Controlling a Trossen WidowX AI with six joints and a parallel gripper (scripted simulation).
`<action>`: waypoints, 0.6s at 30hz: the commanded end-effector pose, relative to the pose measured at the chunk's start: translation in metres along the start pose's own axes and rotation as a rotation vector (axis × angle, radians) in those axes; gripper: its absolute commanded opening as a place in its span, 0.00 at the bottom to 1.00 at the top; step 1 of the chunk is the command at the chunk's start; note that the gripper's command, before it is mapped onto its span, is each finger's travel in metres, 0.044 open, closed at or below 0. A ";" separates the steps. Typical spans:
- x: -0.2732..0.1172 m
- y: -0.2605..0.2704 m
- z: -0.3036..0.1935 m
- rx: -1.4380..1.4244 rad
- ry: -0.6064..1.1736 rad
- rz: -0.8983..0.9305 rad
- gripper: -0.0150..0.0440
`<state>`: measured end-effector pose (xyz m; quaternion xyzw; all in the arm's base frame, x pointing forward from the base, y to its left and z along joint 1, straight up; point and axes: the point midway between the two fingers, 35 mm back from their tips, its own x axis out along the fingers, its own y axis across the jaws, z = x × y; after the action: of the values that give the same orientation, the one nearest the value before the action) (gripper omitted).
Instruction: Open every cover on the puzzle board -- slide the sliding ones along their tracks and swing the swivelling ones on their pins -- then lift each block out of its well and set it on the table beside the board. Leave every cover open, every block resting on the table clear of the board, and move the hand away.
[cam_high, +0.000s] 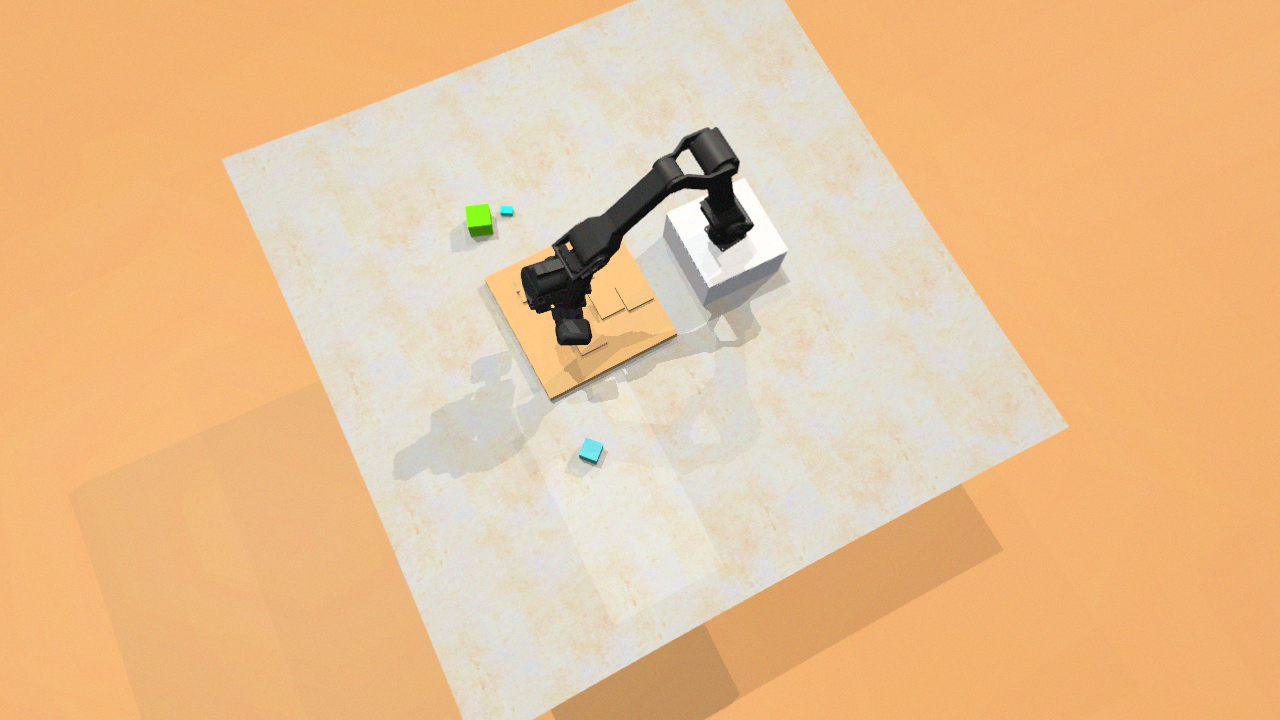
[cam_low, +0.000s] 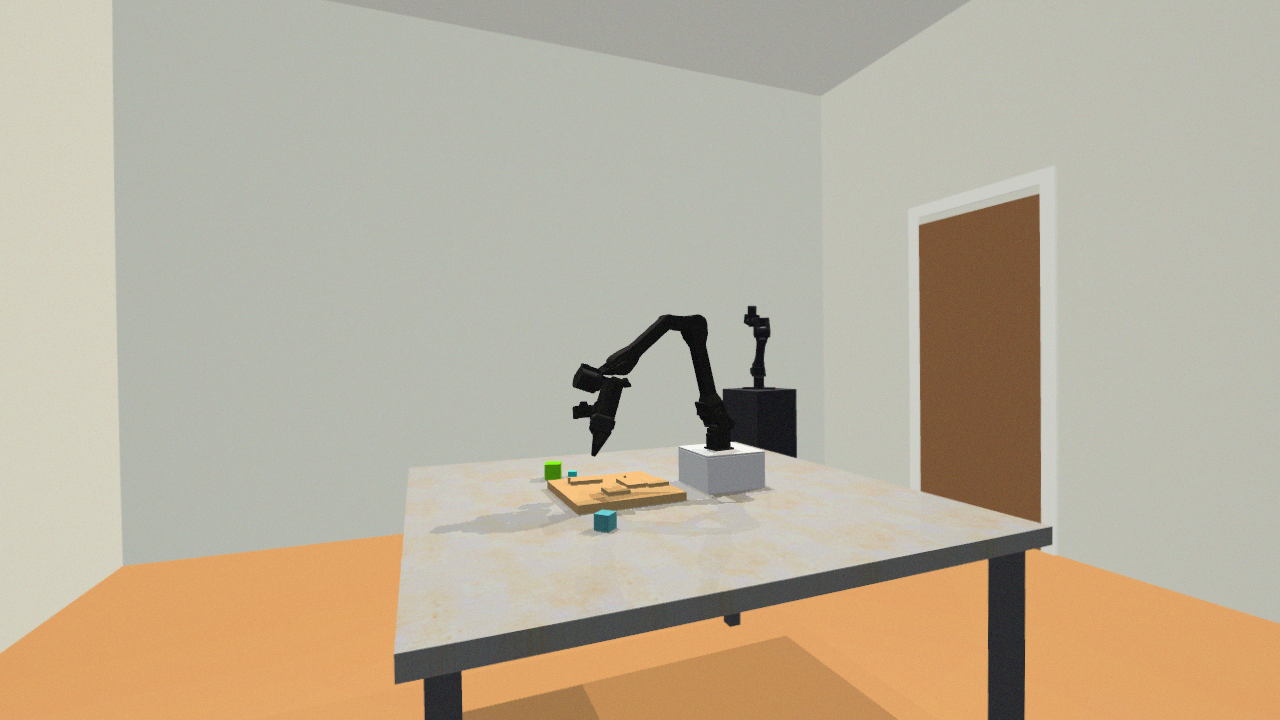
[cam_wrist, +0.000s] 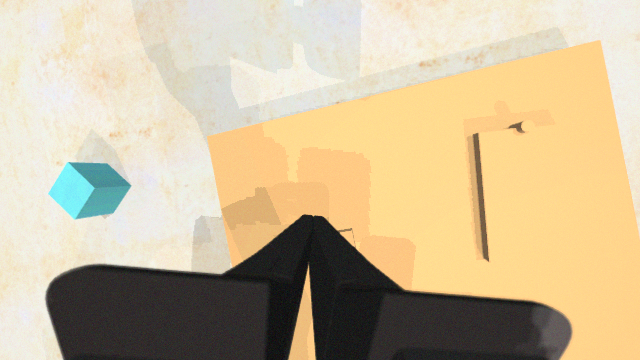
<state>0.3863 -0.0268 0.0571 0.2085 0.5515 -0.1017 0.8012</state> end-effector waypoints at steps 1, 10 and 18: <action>0.004 -0.001 -0.024 -0.074 0.074 -0.042 0.25; 0.007 -0.005 -0.069 -0.221 0.218 -0.117 0.25; 0.006 -0.010 -0.099 -0.333 0.323 -0.165 0.25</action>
<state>0.3117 0.0065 0.0227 0.0643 0.6811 -0.0491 0.7277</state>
